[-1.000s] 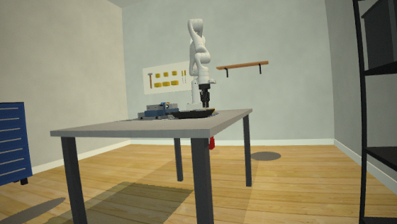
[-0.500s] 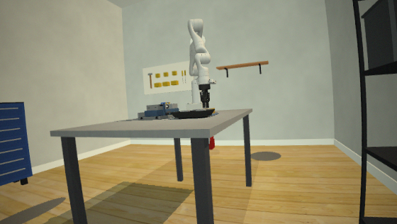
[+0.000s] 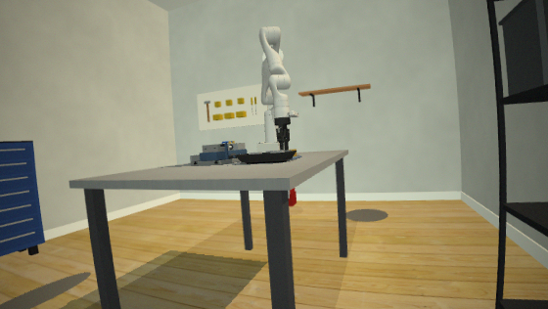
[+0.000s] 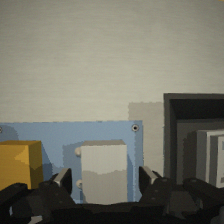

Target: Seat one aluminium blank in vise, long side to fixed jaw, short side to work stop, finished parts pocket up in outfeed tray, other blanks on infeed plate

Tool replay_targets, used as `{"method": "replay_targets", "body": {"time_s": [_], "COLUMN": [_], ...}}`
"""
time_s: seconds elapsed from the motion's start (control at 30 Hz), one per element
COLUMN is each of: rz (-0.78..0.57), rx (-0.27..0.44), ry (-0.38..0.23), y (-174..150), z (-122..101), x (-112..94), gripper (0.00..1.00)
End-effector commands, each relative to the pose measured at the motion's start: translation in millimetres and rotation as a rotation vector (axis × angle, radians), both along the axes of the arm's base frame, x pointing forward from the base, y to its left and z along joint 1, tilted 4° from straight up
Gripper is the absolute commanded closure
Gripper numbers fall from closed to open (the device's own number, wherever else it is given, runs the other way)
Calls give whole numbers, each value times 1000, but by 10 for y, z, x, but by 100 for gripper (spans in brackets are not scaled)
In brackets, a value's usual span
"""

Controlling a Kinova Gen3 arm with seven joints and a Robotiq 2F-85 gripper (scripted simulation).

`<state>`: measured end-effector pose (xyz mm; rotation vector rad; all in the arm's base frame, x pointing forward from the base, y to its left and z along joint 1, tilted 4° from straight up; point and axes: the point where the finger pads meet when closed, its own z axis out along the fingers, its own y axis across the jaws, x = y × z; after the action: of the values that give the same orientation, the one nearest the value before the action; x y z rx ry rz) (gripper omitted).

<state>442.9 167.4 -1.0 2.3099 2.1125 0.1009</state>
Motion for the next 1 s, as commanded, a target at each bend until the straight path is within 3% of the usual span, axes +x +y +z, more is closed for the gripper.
{"method": "replay_targets", "body": {"time_s": [0.0, 0.97], "rz": [0, 0], "rx": [0, 0], "ry": [1, 1], "y": [1, 3], "z": [-15, -85], "x": [0, 3], "gripper": [33, 33]}}
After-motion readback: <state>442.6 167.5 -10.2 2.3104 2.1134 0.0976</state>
